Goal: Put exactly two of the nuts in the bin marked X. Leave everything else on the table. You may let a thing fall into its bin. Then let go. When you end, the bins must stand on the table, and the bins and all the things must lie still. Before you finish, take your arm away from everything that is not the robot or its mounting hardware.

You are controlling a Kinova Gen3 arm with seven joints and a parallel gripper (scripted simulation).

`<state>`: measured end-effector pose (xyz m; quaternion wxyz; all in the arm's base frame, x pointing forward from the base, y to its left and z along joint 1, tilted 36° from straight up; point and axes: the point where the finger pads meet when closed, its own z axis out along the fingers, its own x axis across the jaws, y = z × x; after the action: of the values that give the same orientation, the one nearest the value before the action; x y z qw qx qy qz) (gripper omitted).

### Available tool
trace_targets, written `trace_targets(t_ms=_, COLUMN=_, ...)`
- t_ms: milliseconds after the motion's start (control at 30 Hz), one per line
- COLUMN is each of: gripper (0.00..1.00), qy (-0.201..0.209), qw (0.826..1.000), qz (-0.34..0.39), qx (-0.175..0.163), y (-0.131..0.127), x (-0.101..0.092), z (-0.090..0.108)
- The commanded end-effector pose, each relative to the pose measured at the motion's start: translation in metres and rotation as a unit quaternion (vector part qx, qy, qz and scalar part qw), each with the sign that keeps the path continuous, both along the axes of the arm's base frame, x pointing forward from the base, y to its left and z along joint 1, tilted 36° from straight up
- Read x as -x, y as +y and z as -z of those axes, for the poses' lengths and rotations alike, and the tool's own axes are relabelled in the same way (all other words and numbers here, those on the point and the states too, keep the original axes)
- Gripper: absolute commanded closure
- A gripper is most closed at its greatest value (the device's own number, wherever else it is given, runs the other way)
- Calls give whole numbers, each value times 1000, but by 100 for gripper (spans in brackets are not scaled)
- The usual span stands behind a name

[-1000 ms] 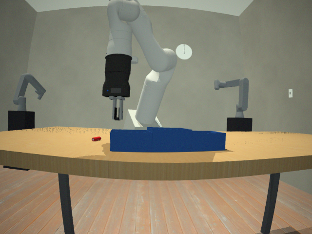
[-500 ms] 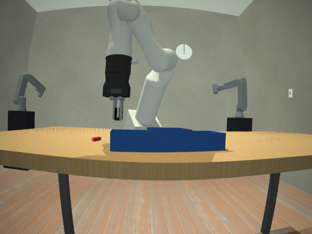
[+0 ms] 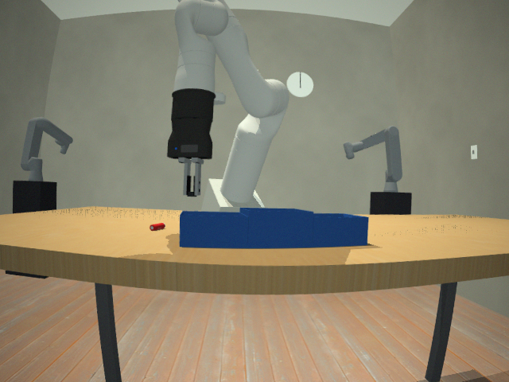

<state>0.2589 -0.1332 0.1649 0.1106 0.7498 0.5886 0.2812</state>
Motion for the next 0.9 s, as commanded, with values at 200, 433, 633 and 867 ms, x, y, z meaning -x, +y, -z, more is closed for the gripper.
trace_targets(t_ms=200, gripper=66, qy=-6, qw=1000, qz=2, qx=0, y=-2, x=-4, z=-3)
trace_targets(t_ms=433, gripper=66, qy=-6, qw=1000, qz=1, qx=0, y=-2, x=1, z=-10)
trace_targets(t_ms=633, gripper=66, qy=-5, qw=1000, qz=3, qx=0, y=-3, x=2, z=-9)
trace_targets(t_ms=867, gripper=66, qy=-2, qw=1000, qz=6, qx=-3, y=5, x=-32, z=-33)
